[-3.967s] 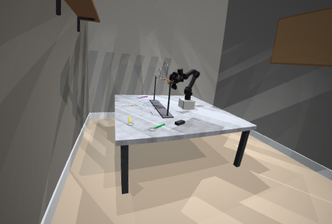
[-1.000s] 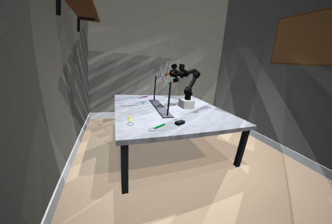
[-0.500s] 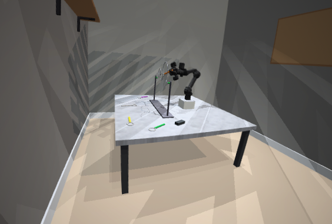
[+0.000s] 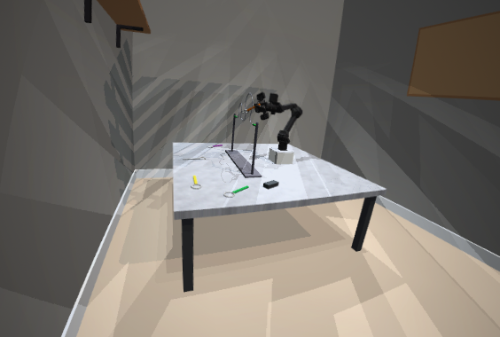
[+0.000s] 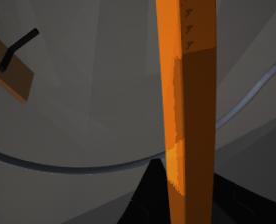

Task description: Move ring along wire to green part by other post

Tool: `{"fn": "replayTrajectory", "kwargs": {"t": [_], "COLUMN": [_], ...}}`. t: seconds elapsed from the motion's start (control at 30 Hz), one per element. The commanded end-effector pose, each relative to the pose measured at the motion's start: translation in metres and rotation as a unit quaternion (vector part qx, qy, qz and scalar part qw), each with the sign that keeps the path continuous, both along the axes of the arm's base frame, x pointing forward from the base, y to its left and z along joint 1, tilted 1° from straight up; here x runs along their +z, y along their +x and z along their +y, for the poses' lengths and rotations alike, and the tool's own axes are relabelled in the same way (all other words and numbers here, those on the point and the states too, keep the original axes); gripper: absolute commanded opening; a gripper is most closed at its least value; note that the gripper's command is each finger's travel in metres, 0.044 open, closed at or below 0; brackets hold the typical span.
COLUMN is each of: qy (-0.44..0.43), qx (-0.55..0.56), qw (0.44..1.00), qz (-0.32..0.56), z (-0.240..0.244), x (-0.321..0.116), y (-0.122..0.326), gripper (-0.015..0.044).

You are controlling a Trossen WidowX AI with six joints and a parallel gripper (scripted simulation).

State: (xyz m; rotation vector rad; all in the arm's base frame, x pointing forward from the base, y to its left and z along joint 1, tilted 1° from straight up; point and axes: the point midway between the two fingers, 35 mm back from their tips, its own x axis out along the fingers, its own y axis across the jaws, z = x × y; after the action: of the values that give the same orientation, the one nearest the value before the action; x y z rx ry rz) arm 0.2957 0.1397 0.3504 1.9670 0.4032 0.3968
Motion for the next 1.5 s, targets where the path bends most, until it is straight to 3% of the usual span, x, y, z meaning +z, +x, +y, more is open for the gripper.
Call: {"fn": "replayTrajectory", "kwargs": {"t": [0.0, 1.47], "qy": [0.001, -0.085], "qx": [0.001, -0.001], "qw": [1.0, 0.996], "qz": [-0.008, -0.008], "z": [-0.0007, 0.0002], "x": [0.0078, 0.0054], "y": [-0.0018, -0.0017], "gripper": [-0.015, -0.015]}}
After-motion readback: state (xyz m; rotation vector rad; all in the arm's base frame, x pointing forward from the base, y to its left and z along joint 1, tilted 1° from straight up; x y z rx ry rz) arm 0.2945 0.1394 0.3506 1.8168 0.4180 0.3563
